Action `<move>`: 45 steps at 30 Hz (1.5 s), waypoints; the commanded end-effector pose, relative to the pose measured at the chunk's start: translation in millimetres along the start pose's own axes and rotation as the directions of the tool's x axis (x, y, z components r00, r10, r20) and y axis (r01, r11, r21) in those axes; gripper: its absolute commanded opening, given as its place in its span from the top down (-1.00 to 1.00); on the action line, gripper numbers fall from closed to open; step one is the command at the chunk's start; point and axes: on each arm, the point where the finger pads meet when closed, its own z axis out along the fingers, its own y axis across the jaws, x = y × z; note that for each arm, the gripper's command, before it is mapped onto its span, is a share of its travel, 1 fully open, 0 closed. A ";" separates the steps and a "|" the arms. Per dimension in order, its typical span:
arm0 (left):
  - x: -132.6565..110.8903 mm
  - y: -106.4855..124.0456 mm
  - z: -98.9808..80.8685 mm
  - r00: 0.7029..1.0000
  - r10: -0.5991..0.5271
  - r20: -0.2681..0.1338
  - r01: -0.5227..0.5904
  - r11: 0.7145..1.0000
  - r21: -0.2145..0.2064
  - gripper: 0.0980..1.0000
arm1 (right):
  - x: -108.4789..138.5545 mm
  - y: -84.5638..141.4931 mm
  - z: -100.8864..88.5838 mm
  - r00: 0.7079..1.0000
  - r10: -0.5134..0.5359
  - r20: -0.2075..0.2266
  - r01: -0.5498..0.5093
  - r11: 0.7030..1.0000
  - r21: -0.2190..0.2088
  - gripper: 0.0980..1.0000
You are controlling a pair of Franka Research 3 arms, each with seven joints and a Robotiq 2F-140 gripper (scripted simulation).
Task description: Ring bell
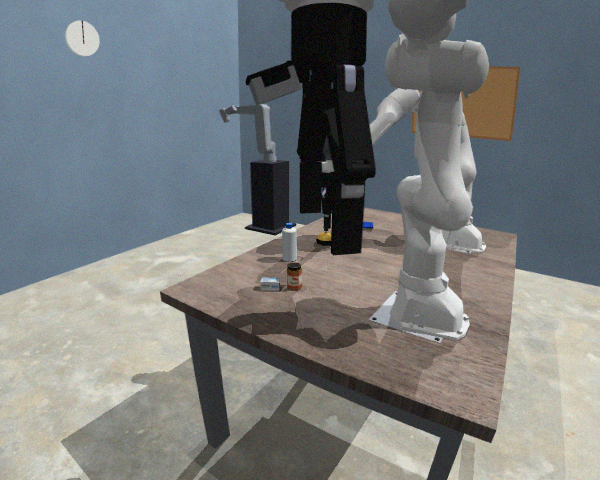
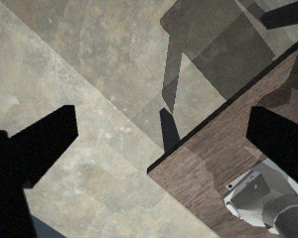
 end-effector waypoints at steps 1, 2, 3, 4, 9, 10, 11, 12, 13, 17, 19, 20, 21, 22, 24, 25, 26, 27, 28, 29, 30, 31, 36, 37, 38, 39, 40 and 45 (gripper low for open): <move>-0.1 1.8 0.0 1.000 -0.004 -0.002 0.004 1.000 -0.006 -1.00 | 1.0 -0.4 2.3 1.000 0.005 -0.004 -0.005 1.000 0.000 1.00; -0.1 1.8 0.0 1.000 -0.004 -0.002 0.004 1.000 -0.006 -1.00 | 1.0 -0.4 2.3 1.000 0.005 -0.004 -0.005 1.000 0.000 1.00; -0.1 1.8 0.0 1.000 -0.004 -0.002 0.004 1.000 -0.006 -1.00 | 1.0 -0.4 2.3 1.000 0.005 -0.004 -0.005 1.000 0.000 1.00; -0.1 1.8 0.0 1.000 -0.004 -0.002 0.004 1.000 -0.006 -1.00 | 1.0 -0.4 2.3 1.000 0.005 -0.004 -0.005 1.000 0.000 1.00; -0.1 1.8 0.0 1.000 -0.004 -0.002 0.004 1.000 -0.006 -1.00 | 1.0 -0.4 2.3 1.000 0.005 -0.004 -0.005 1.000 0.000 1.00; -0.1 1.8 0.0 1.000 -0.004 -0.002 0.004 1.000 -0.006 -1.00 | 1.0 -0.4 2.3 1.000 0.005 -0.004 -0.005 1.000 0.000 1.00; -0.1 1.8 0.0 1.000 -0.004 -0.002 0.004 1.000 -0.006 -1.00 | 1.0 -0.4 2.3 1.000 0.005 -0.004 -0.005 1.000 0.000 1.00; -0.1 1.8 0.0 1.000 -0.004 -0.002 0.004 1.000 -0.006 -1.00 | 1.0 -0.4 2.3 1.000 0.005 -0.004 -0.005 1.000 0.000 1.00; -0.1 1.8 0.0 1.000 -0.004 -0.002 0.004 1.000 -0.006 -1.00 | 1.0 -0.4 2.3 1.000 0.005 -0.004 -0.005 1.000 0.000 1.00; -0.1 1.8 0.0 1.000 -0.004 -0.002 0.004 1.000 -0.006 -1.00 | 1.0 -0.4 2.3 1.000 0.005 -0.004 -0.005 1.000 0.000 1.00; -0.1 1.8 0.0 1.000 -0.004 -0.002 0.004 1.000 -0.006 -1.00 | 1.0 -0.4 2.3 1.000 0.005 -0.004 -0.005 1.000 0.000 1.00; -0.1 1.8 0.0 1.000 -0.004 -0.002 0.004 1.000 -0.006 -1.00 | 1.0 -0.4 2.3 1.000 0.005 -0.004 -0.005 1.000 0.000 1.00; -0.1 1.8 0.0 1.000 -0.004 -0.002 0.004 1.000 -0.006 -1.00 | 1.0 -0.4 2.3 1.000 0.005 -0.004 -0.005 1.000 0.000 1.00; -0.1 1.8 0.0 1.000 -0.004 -0.002 0.004 1.000 -0.006 -1.00 | 1.0 -0.4 2.3 1.000 0.005 -0.004 -0.005 1.000 0.000 1.00; -0.1 1.8 0.0 1.000 -0.004 -0.002 0.004 1.000 -0.006 -1.00 | 1.0 -0.4 2.3 1.000 0.005 -0.004 -0.005 1.000 0.000 1.00; -0.1 1.8 0.0 1.000 -0.004 -0.002 0.004 1.000 -0.006 -1.00 | 1.0 -0.4 2.3 1.000 0.005 -0.004 -0.005 1.000 0.000 1.00; -0.1 1.8 0.0 1.000 -0.004 -0.002 0.004 1.000 -0.006 -1.00 | 1.0 -0.4 2.3 1.000 0.005 -0.004 -0.005 1.000 0.000 1.00; -0.1 1.8 0.0 1.000 -0.004 -0.002 0.004 1.000 -0.006 -1.00 | 1.0 -0.4 2.3 1.000 0.005 -0.004 -0.005 1.000 0.000 1.00; -0.1 1.8 0.0 1.000 -0.004 -0.002 0.004 1.000 -0.006 -1.00 | 1.0 -0.4 2.3 1.000 0.005 -0.004 -0.005 1.000 0.000 1.00; -0.1 1.8 0.0 1.000 -0.004 -0.002 0.004 1.000 -0.006 -1.00 | 1.0 -0.4 2.3 1.000 0.005 -0.004 -0.005 1.000 0.000 1.00; -0.1 1.8 0.0 1.000 -0.004 -0.002 0.004 1.000 -0.006 -1.00 | 1.0 -0.4 2.3 1.000 0.005 -0.004 -0.005 1.000 0.000 1.00; -0.1 1.8 0.0 1.000 -0.004 -0.002 0.004 1.000 -0.006 -1.00 | 1.0 -0.4 2.3 1.000 0.005 -0.004 -0.005 1.000 0.000 1.00; -0.1 1.8 0.0 1.000 -0.004 -0.002 0.004 1.000 -0.006 -1.00 | 1.0 -0.4 2.4 1.000 0.005 -0.004 -0.005 1.000 0.000 1.00; -0.1 1.8 0.0 1.000 -0.004 -0.002 0.004 1.000 -0.006 -1.00 | 1.0 -0.4 3.1 1.000 0.005 -0.004 -0.005 1.000 0.000 1.00; -0.1 1.8 0.0 1.000 -0.004 -0.002 0.004 1.000 -0.006 -1.00 | 1.0 -0.4 4.2 1.000 0.005 -0.004 -0.005 1.000 0.000 1.00; -0.1 1.8 0.0 1.000 -0.004 -0.002 0.004 1.000 -0.006 -1.00 | 1.0 -0.4 5.3 1.000 0.005 -0.004 -0.005 1.000 0.000 1.00; -0.1 1.8 0.0 1.000 -0.004 -0.002 0.004 1.000 -0.006 -1.00 | 1.0 -0.4 6.0 1.000 0.005 -0.004 -0.005 1.000 0.000 1.00; -0.1 1.8 0.0 1.000 -0.004 -0.002 0.004 1.000 -0.006 -1.00 | 1.0 -0.4 6.1 1.000 0.005 -0.004 -0.005 1.000 0.000 1.00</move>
